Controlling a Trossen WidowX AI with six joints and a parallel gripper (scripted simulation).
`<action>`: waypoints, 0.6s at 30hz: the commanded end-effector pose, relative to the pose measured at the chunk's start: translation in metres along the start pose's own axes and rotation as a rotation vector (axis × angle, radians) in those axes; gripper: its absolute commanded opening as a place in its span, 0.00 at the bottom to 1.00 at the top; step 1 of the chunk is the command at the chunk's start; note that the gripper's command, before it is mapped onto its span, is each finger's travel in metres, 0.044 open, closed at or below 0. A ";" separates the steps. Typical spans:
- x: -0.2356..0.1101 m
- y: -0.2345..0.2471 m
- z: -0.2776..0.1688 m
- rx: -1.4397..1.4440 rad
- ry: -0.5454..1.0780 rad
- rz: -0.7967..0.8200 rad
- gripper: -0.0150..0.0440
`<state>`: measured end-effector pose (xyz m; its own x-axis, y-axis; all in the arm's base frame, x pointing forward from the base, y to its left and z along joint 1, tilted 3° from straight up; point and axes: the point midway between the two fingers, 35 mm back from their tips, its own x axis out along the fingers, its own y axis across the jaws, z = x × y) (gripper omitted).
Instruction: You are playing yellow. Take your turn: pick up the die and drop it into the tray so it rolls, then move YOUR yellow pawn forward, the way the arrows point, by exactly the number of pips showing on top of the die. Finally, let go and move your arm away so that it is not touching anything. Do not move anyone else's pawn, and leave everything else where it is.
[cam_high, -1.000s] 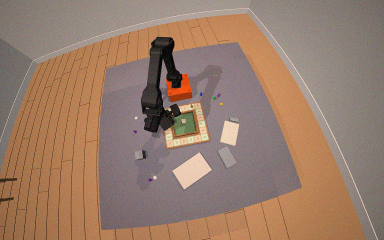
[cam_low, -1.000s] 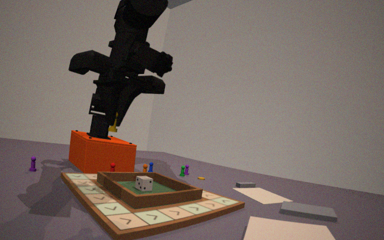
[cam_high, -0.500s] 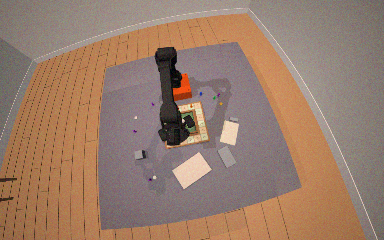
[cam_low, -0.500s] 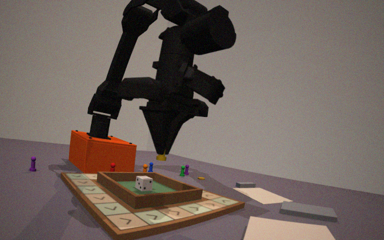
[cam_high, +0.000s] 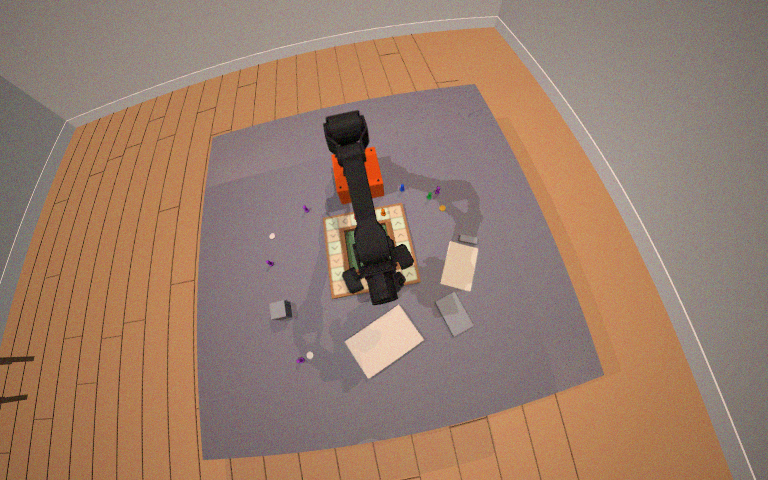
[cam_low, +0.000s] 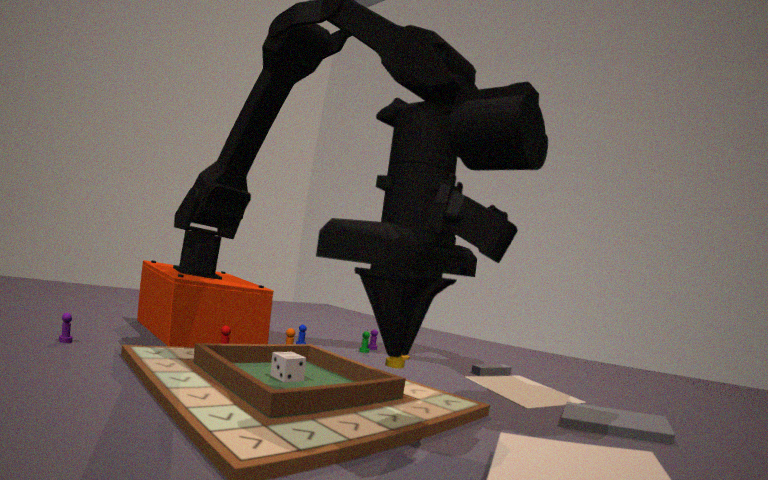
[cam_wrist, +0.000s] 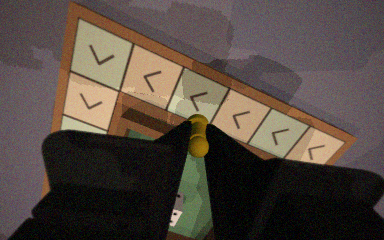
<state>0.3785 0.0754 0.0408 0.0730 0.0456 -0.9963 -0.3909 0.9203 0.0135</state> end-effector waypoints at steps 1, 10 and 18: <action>0.014 0.000 0.002 0.007 0.000 -0.003 0.25; 0.033 0.000 0.002 0.007 0.000 -0.003 0.25; 0.041 0.000 0.002 0.007 0.000 -0.003 0.25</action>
<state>0.3855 0.0787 0.0079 0.0847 0.0477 -0.9953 -0.3882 0.9215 0.0111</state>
